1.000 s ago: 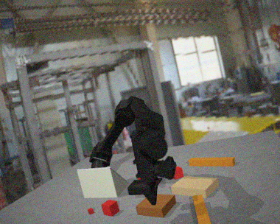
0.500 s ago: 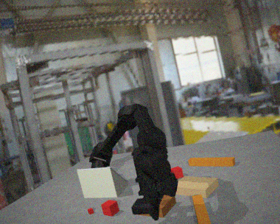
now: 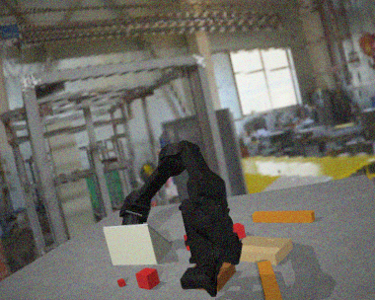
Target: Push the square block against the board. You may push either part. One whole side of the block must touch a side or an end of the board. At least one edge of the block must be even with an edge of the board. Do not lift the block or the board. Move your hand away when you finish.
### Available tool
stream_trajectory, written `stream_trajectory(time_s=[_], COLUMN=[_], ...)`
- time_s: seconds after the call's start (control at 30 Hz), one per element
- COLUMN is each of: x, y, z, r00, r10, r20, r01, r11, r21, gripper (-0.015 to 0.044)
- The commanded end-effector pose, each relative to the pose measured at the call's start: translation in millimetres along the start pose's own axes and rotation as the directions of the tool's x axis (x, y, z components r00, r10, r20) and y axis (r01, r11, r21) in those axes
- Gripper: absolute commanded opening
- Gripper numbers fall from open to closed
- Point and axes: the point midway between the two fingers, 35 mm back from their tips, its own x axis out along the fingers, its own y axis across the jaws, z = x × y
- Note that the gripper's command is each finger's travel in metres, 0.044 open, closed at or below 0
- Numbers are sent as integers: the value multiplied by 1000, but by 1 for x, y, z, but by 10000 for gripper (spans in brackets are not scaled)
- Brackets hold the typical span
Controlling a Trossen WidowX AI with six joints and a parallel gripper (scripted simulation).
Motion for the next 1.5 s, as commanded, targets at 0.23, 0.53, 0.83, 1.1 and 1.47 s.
stream_trajectory(time_s=[0.23, 0.53, 0.83, 1.1, 1.47], x=[4, 4, 4, 4, 4], y=[0, 1, 4, 4, 2], z=[18, 31, 45, 46, 29], r00=[1000, 1000, 1000, 1000, 1000], r10=[8, 9, 12, 12, 9], r20=[7, 14, 22, 22, 11], r01=[-8, -9, -12, -12, -9], r11=[1000, 1000, 1000, 1000, 1000], r21=[2, -1, -4, -4, 0], gripper=[0, 0, 0, 0, 0])
